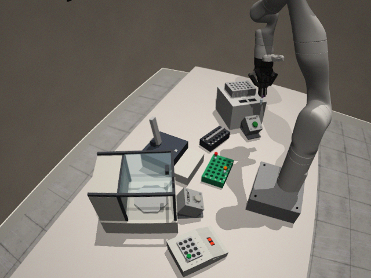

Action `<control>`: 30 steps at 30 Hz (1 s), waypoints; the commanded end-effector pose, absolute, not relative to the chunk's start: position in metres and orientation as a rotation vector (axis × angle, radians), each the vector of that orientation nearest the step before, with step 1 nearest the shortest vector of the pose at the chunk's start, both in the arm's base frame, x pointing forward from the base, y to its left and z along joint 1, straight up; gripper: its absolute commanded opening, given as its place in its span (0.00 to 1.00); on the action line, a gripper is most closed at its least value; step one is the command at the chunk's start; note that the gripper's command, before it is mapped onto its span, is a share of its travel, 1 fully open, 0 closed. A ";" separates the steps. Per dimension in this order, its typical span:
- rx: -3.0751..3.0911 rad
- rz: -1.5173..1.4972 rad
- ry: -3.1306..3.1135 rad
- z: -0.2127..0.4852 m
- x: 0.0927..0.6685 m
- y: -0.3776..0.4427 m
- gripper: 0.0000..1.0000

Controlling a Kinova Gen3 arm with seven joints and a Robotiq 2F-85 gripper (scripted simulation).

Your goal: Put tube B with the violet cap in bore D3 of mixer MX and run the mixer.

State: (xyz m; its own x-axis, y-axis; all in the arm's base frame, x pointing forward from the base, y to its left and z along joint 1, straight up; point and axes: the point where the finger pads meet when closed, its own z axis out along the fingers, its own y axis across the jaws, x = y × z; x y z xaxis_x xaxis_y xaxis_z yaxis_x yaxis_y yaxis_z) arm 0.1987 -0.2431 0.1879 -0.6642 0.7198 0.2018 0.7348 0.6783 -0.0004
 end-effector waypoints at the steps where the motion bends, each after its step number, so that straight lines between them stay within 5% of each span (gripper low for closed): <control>1: -1.185 -0.121 -2.705 0.188 0.207 -0.252 0.10; 30: -1.185 -0.121 -2.706 0.189 0.262 -0.315 0.10</control>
